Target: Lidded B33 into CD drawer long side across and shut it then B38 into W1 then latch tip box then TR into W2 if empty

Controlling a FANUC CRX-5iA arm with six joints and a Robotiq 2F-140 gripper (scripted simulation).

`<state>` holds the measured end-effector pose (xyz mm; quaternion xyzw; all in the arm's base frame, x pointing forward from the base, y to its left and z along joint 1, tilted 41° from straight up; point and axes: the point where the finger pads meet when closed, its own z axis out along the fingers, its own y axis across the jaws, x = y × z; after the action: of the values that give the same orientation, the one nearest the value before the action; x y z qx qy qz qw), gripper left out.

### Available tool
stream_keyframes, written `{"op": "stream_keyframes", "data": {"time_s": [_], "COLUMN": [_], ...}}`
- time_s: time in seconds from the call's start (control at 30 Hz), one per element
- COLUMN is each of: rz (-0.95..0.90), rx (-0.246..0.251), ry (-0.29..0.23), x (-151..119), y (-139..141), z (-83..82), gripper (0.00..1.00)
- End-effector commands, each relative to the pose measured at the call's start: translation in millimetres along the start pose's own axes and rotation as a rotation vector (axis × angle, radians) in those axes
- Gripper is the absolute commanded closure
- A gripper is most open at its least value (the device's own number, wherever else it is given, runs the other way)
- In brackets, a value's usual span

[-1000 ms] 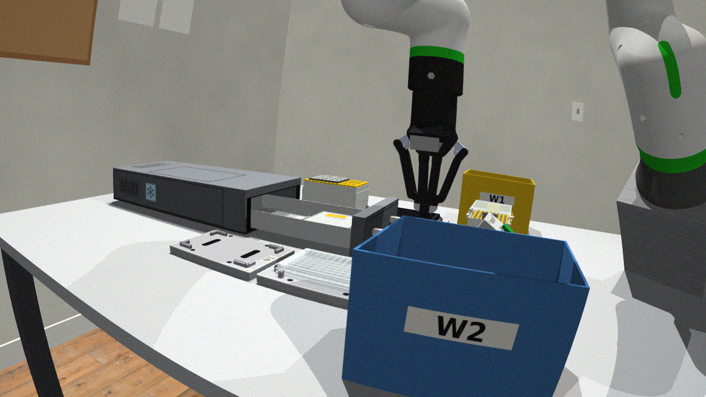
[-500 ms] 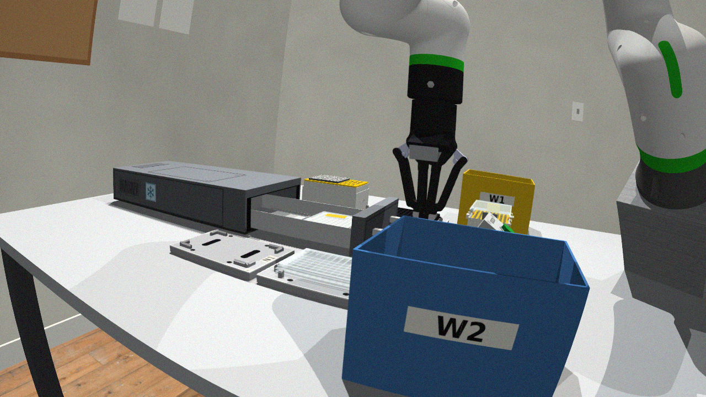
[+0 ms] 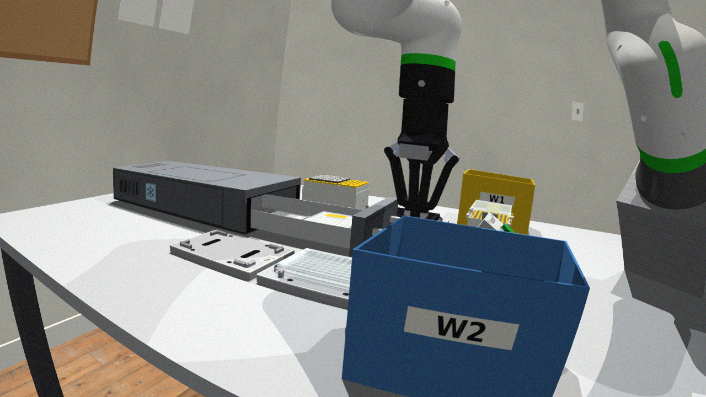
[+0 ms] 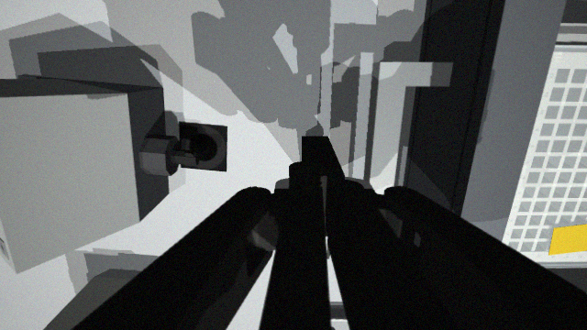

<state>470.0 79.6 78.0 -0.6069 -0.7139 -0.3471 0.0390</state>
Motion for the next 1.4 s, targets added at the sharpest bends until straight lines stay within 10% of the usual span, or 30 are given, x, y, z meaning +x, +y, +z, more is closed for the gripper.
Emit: {"op": "stream_keyframes", "data": {"time_s": [0.0,1.37], "rz": [0.000,0.000], "rx": [-0.001,-0.001], "ry": [-0.001,-0.001], "x": [-0.3,-0.3], "y": [3.3,49.6], "z": [-0.6,-0.6], "gripper": [0.90,0.90]}}
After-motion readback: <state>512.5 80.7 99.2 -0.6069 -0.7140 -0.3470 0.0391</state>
